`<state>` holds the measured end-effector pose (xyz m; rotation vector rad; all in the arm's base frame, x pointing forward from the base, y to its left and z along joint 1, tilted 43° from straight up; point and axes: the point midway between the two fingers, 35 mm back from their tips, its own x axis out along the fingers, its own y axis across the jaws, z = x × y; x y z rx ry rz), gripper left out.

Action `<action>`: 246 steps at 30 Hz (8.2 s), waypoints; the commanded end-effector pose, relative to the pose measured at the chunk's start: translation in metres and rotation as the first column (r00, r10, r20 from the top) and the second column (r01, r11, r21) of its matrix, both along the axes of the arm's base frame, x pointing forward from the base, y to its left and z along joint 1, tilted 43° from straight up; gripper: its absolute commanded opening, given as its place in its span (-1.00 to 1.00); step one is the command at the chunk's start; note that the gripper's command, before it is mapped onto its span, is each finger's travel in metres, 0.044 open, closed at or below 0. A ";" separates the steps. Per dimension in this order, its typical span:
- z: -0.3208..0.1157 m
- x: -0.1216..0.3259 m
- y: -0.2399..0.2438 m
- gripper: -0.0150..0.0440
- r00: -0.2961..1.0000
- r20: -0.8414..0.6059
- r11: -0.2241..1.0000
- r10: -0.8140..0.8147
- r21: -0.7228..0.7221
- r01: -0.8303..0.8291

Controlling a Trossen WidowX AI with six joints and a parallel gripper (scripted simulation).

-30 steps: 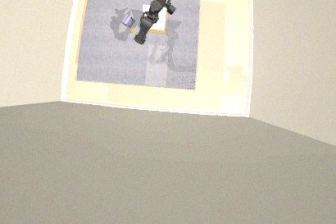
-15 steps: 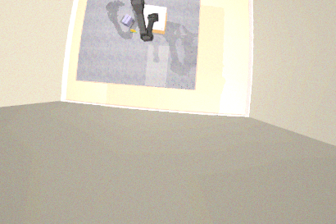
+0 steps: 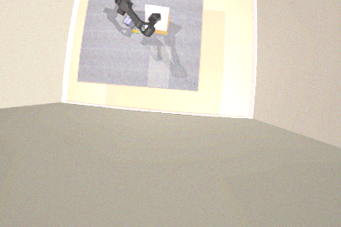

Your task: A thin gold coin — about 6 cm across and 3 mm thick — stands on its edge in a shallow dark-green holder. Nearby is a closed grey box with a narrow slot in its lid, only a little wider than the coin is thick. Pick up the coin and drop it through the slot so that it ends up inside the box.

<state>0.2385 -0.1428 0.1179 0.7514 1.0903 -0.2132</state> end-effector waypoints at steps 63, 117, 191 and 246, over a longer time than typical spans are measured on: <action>-0.130 0.018 0.266 0.05 0.828 0.019 0.770 0.561 0.354 -0.530; -0.086 0.014 0.222 -0.49 0.827 0.015 0.773 0.561 0.349 -0.531; -0.093 0.045 0.169 -0.49 -0.034 0.239 0.060 0.970 -0.376 -0.925; -0.134 0.076 0.120 -0.49 -0.032 0.246 0.066 0.969 -0.381 -0.922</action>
